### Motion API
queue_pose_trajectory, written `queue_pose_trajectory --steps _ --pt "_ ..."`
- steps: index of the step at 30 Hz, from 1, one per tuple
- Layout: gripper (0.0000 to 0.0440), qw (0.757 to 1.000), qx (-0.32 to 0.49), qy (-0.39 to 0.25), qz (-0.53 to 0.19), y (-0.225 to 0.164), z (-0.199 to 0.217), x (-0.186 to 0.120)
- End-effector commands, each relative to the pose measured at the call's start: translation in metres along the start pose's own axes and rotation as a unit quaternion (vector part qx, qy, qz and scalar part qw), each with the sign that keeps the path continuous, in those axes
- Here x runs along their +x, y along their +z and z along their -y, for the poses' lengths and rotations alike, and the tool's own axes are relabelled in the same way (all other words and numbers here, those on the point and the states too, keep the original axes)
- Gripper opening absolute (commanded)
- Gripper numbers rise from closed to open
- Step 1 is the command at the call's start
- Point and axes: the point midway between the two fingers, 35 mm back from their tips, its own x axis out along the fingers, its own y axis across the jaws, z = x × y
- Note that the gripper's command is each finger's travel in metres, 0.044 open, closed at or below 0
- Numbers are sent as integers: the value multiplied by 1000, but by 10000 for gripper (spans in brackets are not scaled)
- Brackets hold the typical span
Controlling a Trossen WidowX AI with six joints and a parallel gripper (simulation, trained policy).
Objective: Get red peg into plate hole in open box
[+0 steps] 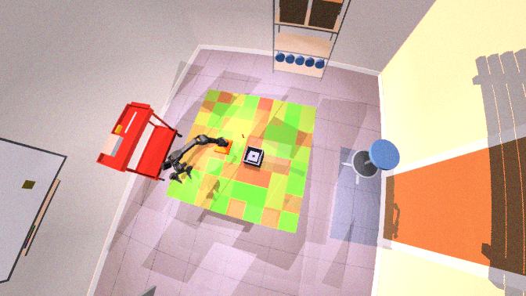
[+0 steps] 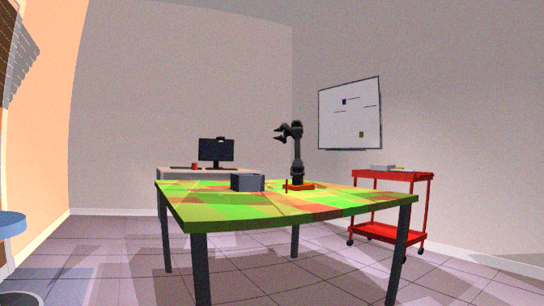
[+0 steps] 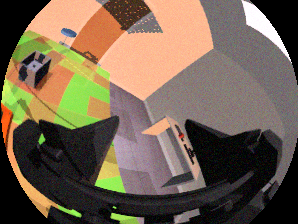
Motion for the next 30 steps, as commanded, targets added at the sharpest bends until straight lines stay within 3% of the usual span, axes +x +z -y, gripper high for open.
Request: queue_pose_trajectory --steps 1,2,9,17,30 --pt "423 1000 -1 4 1 3 0 5" --pt "440 1000 0 8 2 7 -1 10" --pt "440 995 71 74 3 47 -28 75" --pt "440 972 173 155 -19 104 -79 136" --pt "440 902 319 273 -97 204 -185 181"
